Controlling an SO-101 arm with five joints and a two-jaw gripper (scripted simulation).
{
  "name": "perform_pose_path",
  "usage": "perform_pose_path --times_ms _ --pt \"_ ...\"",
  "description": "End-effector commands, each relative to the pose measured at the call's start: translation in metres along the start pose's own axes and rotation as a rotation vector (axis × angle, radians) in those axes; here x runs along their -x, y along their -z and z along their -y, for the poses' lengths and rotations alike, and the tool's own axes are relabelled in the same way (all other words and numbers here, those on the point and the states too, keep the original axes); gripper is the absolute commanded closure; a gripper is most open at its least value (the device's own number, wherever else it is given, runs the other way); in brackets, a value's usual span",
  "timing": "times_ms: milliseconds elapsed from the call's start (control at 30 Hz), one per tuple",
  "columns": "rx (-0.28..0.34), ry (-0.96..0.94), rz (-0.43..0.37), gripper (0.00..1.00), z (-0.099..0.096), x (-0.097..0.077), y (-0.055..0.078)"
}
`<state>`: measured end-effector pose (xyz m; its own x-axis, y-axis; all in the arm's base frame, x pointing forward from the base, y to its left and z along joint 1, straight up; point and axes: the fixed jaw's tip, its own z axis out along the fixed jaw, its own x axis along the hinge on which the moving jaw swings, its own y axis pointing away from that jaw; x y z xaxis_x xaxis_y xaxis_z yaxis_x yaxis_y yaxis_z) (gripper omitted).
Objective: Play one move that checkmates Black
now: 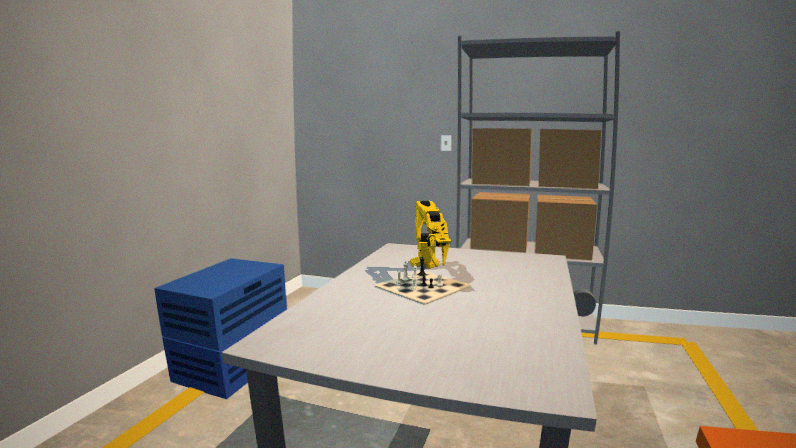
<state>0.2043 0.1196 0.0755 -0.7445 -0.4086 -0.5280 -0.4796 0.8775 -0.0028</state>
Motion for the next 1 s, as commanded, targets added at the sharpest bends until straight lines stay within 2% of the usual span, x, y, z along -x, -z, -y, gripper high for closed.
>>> perform_pose_path --times_ms 0,333,667,967 --pt "-0.005 -0.019 -0.007 0.88 0.003 -0.007 -0.010" --pt "-0.005 -0.019 -0.008 0.88 0.003 -0.021 -0.033" --pt "-0.005 -0.019 -0.008 0.88 0.003 -0.027 -0.044" --pt "-0.005 -0.019 -0.008 0.88 0.003 -0.029 -0.046"
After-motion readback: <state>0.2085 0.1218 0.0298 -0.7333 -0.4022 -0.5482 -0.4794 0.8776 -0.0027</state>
